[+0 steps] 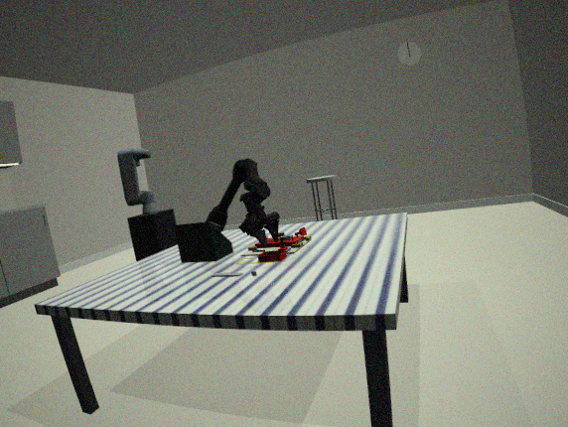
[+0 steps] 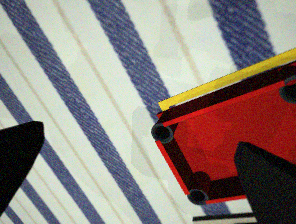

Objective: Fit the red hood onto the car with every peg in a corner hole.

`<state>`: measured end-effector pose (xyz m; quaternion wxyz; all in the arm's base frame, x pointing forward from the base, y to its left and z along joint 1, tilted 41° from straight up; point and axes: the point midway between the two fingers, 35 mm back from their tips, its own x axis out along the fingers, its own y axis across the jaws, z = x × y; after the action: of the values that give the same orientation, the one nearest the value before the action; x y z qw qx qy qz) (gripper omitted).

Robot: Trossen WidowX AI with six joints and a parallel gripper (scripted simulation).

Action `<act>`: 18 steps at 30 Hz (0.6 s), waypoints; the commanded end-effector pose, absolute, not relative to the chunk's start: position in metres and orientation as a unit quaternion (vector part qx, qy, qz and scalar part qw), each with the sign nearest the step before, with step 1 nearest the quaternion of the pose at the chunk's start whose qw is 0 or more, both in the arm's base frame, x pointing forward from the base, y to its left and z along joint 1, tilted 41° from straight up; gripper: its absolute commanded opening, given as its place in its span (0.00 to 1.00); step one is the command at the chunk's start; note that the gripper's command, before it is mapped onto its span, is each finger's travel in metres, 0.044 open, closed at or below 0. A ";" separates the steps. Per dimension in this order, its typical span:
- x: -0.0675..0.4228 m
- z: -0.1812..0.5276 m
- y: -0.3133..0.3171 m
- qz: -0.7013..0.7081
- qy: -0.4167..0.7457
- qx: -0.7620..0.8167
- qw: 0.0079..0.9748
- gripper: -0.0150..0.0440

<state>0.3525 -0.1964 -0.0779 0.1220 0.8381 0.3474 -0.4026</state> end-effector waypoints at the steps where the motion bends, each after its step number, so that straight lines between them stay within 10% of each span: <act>1: 0.347 -0.085 -0.191 -0.180 0.370 0.760 0.503 1.00; 18: 0.314 -0.050 -0.164 0.059 0.248 0.345 0.903 1.00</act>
<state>0.3422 -0.1944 -0.0831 0.6124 0.6961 0.3519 -0.1283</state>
